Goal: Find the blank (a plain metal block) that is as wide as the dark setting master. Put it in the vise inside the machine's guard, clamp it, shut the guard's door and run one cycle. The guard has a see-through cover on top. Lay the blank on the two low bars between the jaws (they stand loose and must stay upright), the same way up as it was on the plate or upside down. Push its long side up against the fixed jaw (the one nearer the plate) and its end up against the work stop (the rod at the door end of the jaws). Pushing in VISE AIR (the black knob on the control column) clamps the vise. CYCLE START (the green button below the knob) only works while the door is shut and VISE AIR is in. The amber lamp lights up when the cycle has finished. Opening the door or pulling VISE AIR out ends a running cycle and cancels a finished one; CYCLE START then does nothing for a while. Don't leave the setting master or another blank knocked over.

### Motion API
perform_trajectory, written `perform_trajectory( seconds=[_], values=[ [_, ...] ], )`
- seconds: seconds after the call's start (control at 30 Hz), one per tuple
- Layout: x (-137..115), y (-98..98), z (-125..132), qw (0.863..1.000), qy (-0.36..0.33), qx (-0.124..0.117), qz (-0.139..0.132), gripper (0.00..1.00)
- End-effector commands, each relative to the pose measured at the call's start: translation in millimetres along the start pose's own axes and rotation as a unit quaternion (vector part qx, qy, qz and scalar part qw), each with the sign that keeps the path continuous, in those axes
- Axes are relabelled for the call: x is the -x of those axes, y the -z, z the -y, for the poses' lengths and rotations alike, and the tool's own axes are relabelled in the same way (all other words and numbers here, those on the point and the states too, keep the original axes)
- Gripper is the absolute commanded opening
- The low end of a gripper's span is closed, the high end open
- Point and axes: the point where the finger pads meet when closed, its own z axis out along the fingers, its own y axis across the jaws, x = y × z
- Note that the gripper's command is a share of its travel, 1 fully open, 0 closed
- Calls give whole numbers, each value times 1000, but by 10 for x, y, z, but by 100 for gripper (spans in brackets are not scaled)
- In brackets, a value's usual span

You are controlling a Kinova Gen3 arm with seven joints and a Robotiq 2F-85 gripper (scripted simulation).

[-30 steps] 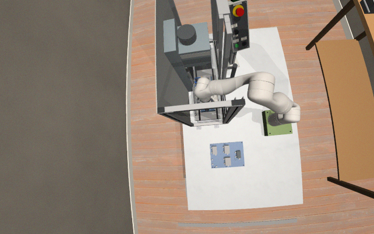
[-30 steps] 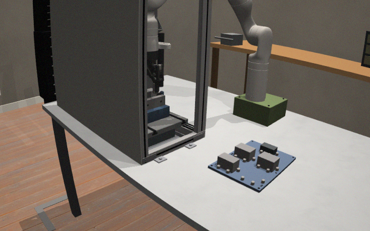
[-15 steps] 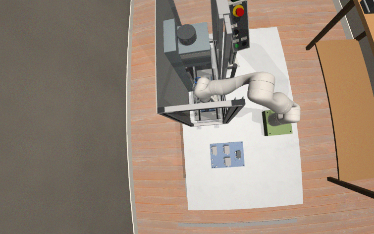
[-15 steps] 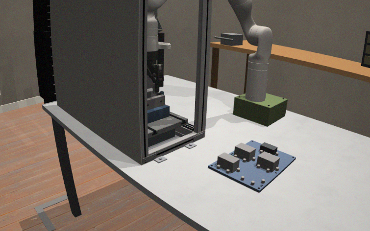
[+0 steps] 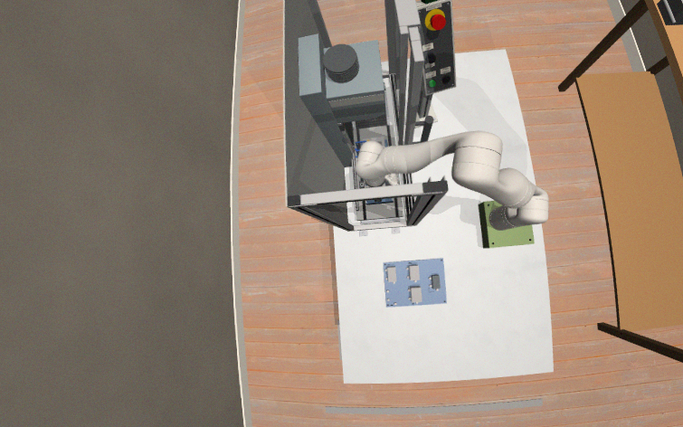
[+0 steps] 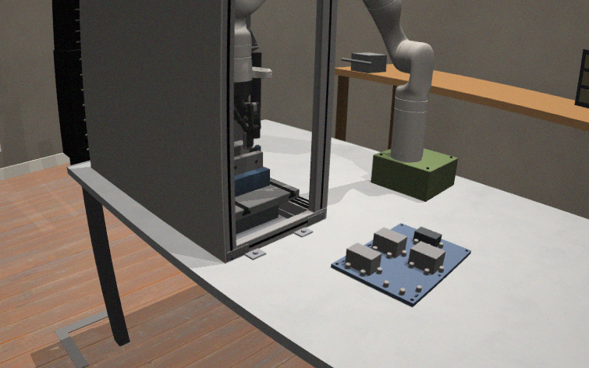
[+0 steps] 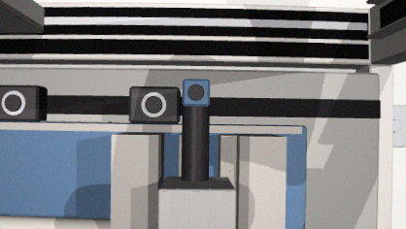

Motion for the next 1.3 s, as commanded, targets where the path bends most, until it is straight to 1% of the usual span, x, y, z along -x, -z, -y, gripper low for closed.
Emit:
perform_trajectory(
  seconds=[0.0, 0.13, 0.3, 0.7, 0.73, 0.87, 1.27],
  values=[
    [5, 9, 2, 1000, 0, 0, 1, 100],
    [5, 9, 2, 1000, 0, 0, 1, 100],
    [3, 409, 3, 1000, -1, 2, 3, 100],
    [3, 409, 3, 1000, -1, 2, 3, 100],
    [3, 464, -18, 1000, 0, 4, 3, 100],
    [1, 784, -3, 1000, -1, 2, 3, 100],
    [1, 784, -3, 1000, -1, 2, 3, 100]
  ],
)
